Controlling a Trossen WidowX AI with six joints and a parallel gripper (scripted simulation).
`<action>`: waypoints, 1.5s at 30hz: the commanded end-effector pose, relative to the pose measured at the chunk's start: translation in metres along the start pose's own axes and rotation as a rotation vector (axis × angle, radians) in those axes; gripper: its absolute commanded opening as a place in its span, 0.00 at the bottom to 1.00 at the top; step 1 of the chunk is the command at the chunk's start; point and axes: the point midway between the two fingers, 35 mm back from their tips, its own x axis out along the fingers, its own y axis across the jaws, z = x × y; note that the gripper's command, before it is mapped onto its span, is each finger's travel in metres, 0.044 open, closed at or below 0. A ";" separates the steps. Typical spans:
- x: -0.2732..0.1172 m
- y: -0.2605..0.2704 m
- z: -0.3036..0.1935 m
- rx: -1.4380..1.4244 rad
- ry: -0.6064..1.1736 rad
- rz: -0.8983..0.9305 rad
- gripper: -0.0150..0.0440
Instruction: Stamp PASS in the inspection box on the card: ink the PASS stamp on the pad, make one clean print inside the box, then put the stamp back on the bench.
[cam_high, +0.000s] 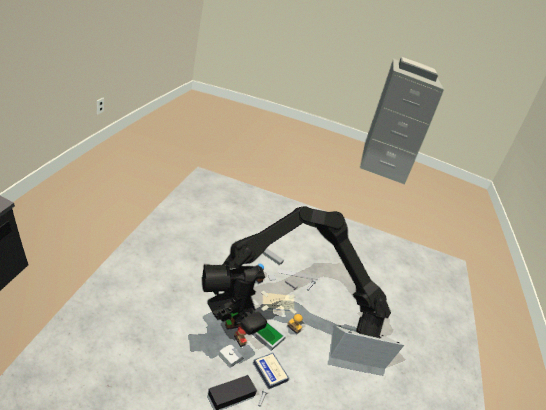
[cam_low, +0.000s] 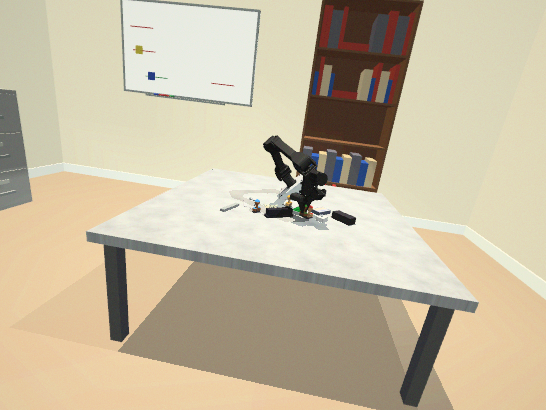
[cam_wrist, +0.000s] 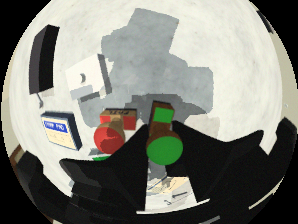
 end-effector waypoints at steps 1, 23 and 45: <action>0.011 0.001 -0.003 -0.007 0.010 -0.001 0.25; 0.009 0.000 -0.001 0.000 0.003 0.001 0.68; -0.106 0.001 -0.001 -0.008 0.008 0.003 0.68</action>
